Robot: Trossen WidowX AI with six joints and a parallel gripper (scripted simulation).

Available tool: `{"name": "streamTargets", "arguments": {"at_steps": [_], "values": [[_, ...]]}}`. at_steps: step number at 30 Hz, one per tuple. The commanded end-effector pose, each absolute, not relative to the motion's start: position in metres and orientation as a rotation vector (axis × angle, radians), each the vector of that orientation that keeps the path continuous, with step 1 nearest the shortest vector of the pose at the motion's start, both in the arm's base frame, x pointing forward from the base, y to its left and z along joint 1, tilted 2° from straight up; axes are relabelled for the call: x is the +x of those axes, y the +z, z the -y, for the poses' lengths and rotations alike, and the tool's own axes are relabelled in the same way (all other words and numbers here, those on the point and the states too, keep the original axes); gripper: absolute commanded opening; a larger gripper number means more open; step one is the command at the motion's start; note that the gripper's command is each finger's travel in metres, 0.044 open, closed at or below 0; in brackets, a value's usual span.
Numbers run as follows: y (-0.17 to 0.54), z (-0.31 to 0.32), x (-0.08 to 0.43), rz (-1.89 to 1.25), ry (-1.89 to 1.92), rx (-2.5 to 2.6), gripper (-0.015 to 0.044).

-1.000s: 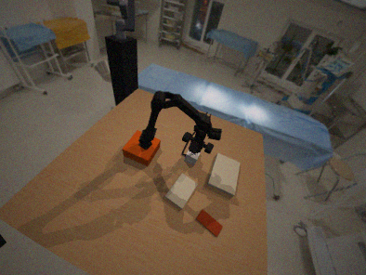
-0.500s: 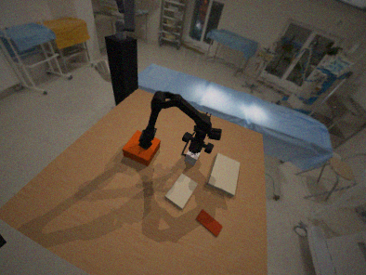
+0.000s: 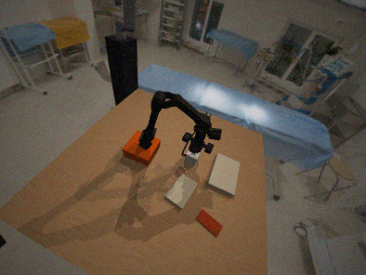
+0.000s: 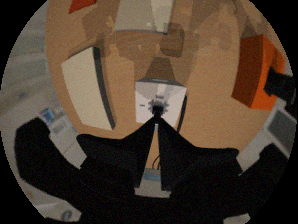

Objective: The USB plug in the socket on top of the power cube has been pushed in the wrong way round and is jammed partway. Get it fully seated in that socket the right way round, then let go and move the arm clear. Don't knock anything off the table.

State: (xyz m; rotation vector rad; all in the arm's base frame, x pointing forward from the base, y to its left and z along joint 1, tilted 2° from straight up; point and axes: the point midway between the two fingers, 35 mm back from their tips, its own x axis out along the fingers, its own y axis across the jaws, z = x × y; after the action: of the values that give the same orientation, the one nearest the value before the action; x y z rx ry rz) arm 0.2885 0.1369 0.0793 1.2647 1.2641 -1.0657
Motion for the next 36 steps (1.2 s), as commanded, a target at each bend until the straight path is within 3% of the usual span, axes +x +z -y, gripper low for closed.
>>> {"name": "streamTargets", "arguments": {"at_steps": [1,13,17,36], "values": [[0.0769,-0.1366,0.2882,-1.267,-1.068,1.259,0.0],[0.0769,-0.1366,0.2882,-1.267,-1.068,1.259,0.0],[0.0792,-0.137,0.2885,-1.264,-1.066,1.265,0.0095],[0.0803,-0.137,0.2885,-1.265,-1.065,1.265,0.0095]]}}
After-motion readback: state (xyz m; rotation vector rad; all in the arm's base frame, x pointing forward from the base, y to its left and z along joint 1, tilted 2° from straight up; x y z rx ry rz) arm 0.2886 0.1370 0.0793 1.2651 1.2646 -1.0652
